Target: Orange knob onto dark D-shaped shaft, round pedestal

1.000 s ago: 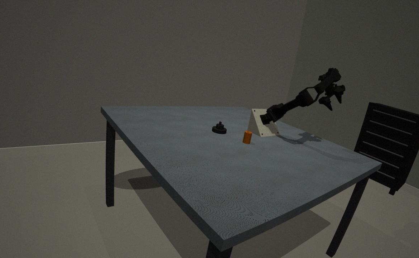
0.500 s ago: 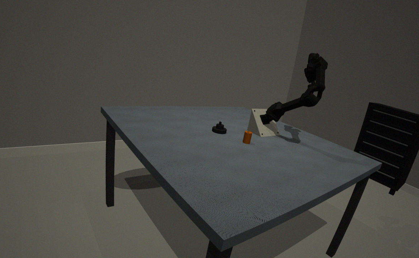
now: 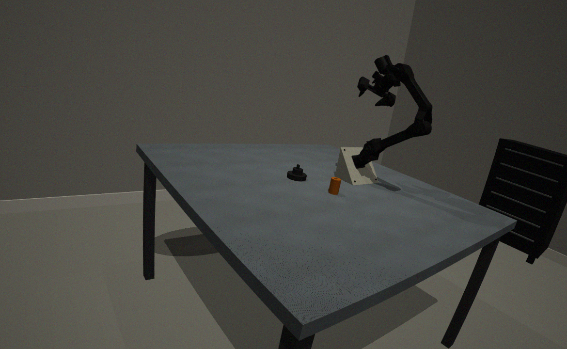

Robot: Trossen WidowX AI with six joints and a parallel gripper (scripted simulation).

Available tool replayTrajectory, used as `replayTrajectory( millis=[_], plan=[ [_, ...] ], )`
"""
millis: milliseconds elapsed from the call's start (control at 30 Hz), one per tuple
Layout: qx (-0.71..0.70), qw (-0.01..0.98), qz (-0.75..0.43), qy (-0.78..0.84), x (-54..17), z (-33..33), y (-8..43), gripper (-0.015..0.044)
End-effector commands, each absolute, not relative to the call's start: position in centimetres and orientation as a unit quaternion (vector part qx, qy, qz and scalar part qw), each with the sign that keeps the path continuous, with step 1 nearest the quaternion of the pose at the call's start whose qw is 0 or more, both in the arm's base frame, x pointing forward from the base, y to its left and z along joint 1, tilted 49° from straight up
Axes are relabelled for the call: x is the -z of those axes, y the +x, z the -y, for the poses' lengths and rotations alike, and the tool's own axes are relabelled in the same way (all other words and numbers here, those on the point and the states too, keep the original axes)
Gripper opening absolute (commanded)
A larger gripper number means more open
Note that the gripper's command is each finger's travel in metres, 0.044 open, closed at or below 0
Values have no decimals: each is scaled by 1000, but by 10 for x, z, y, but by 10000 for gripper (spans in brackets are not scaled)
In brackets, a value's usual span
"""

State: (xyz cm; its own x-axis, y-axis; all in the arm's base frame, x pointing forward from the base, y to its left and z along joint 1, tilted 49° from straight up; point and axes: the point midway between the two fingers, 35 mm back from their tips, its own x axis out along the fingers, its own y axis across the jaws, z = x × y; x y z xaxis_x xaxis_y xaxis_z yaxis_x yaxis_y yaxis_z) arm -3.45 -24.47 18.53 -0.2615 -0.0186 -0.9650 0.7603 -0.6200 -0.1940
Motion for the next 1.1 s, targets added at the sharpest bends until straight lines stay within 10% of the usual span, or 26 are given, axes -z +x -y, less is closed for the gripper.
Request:
replayTrajectory(
  millis=[0, 700, 1067],
  plan=[
    [608, 382, -434, 544, -167, 242, 31, 440],
    [-240, 656, -635, 331, -146, 5, 265, 440],
    [-264, 655, -630, 324, -128, -25, 269, 440]
  ],
)
